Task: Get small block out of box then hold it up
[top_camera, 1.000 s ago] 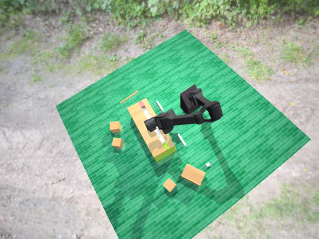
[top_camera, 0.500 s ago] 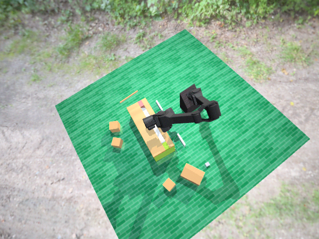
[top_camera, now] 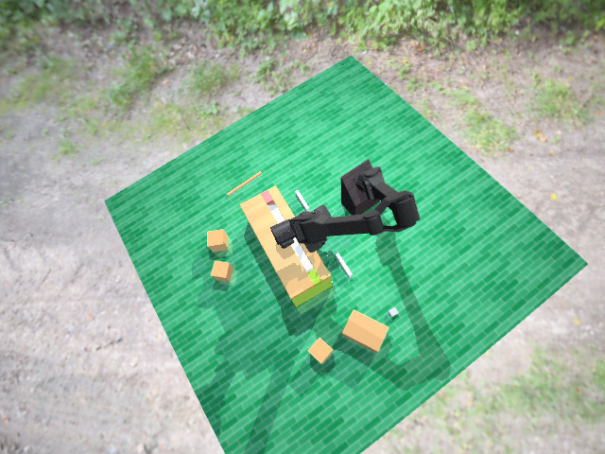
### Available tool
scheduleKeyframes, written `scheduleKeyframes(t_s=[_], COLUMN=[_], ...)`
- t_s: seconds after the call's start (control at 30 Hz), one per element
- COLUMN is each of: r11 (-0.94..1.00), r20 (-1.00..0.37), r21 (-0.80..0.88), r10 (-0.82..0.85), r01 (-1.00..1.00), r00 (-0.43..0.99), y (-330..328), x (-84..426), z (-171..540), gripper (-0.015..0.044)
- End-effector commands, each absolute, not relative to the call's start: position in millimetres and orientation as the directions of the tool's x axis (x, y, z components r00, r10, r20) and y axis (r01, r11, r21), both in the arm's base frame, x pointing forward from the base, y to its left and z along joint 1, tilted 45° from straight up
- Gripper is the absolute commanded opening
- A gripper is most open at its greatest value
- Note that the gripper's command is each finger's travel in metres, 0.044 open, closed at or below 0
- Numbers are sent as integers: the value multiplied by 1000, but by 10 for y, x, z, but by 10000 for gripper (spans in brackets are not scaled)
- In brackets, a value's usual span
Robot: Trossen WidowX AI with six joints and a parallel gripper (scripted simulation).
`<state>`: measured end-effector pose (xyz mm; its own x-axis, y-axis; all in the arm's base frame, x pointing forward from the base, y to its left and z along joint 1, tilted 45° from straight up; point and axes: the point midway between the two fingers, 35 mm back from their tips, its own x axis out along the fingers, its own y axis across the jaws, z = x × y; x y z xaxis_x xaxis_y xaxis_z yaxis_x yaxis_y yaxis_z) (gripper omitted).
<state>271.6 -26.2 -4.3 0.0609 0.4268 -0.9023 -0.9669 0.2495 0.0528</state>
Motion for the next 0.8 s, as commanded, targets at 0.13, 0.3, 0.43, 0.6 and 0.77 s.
scheduleKeyframes(t_s=[0.13, 0.3, 0.43, 0.6, 0.77], r11=[251, 251, 251, 251, 251], r20=[-903, -903, -904, -904, -903], r21=[52, 52, 52, 52, 52], r10=[424, 424, 424, 424, 424], r01=[-967, -967, -967, -967, -967], r00=[61, 61, 61, 61, 61], y=[-324, -358, -385, -406, -343], x=[2696, 2685, 2677, 2670, 2690], z=[-101, -137, -165, -188, -121], gripper=[400, 400, 400, 400, 400])
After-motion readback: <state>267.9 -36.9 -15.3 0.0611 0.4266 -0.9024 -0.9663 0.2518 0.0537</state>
